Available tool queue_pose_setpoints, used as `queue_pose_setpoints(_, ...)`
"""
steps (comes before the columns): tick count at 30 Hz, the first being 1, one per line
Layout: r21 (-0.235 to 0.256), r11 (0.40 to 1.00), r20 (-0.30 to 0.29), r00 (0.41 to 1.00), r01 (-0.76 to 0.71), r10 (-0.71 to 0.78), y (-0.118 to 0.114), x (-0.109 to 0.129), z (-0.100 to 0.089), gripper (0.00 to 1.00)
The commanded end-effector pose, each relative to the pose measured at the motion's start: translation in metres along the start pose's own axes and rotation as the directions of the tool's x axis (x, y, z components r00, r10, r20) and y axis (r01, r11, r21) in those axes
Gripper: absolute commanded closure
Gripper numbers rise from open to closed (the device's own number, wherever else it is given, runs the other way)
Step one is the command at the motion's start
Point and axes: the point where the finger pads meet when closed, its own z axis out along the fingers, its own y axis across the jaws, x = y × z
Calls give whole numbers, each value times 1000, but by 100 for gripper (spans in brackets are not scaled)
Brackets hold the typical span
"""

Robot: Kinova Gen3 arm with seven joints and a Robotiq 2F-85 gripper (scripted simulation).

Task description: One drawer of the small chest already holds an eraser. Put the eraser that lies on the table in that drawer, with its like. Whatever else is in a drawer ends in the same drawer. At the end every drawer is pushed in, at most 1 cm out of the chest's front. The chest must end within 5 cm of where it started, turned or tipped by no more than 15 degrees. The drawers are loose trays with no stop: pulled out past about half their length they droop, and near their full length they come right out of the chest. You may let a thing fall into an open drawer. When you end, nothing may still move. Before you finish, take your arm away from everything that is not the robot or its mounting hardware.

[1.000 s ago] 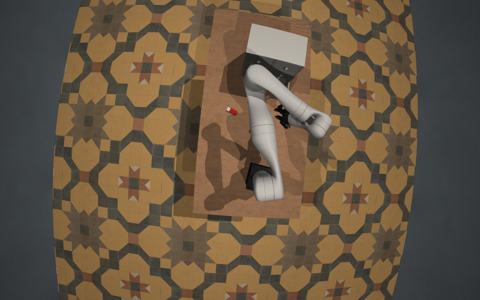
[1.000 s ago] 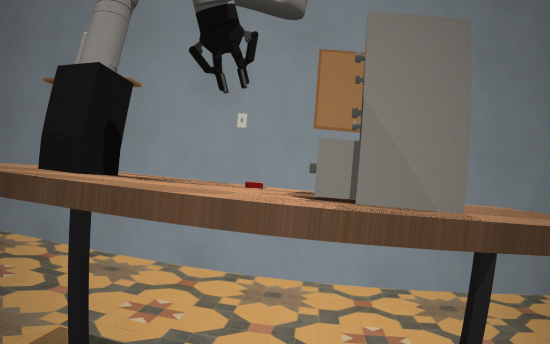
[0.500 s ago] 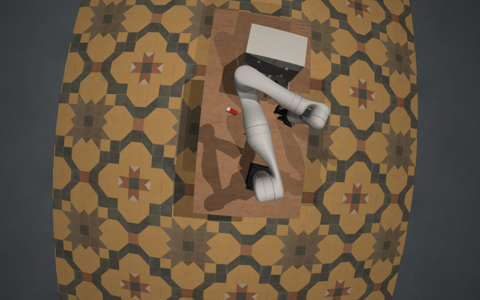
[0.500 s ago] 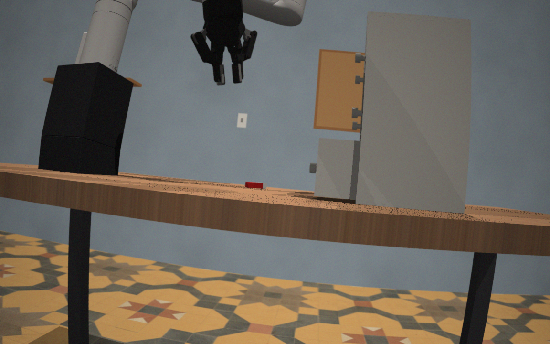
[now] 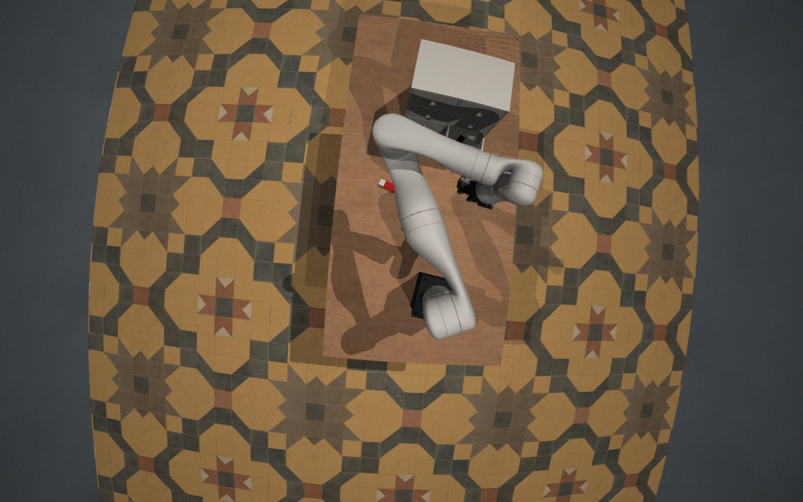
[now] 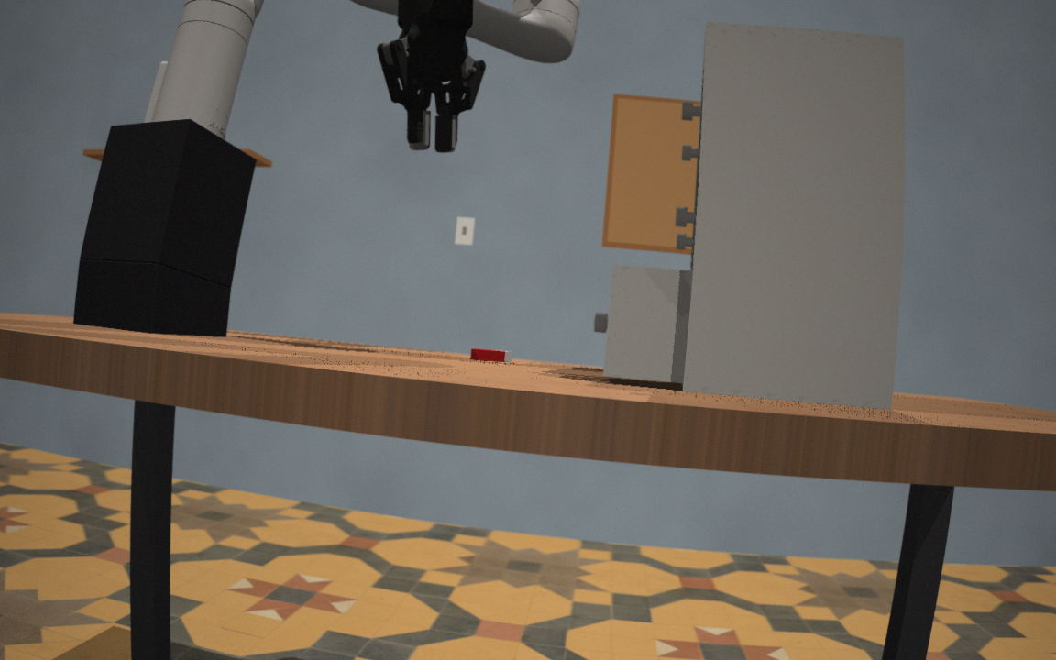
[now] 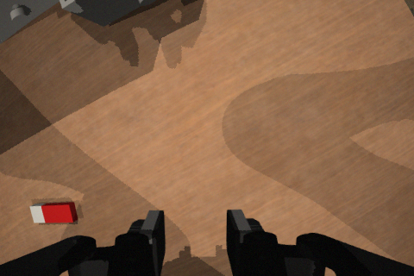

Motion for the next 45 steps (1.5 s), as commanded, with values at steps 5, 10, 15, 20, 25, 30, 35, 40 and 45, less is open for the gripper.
queue_pose_setpoints(5, -39, 995, 3, 996, 93, -93, -5, -3, -2, 67)
queue_pose_setpoints(10, -78, 981, 8, 984, 177, -177, -4, -6, -5, 67)
queue_pose_setpoints(15, -111, 963, 14, 969, 247, -247, -4, -7, -8, 67)
queue_pose_setpoints(20, -127, 951, 19, 959, 282, -282, -4, -8, -9, 67)
queue_pose_setpoints(25, -149, 932, 26, 944, 329, -329, -3, -10, -11, 67)
queue_pose_setpoints(30, -165, 917, 31, 931, 363, -363, -3, -11, -12, 67)
queue_pose_setpoints(35, -175, 906, 36, 922, 386, -386, -3, -11, -13, 67)
queue_pose_setpoints(40, -179, 901, 37, 918, 394, -394, -3, -12, -13, 67)
queue_pose_setpoints(45, -183, 897, 39, 915, 402, -402, -3, -12, -13, 67)
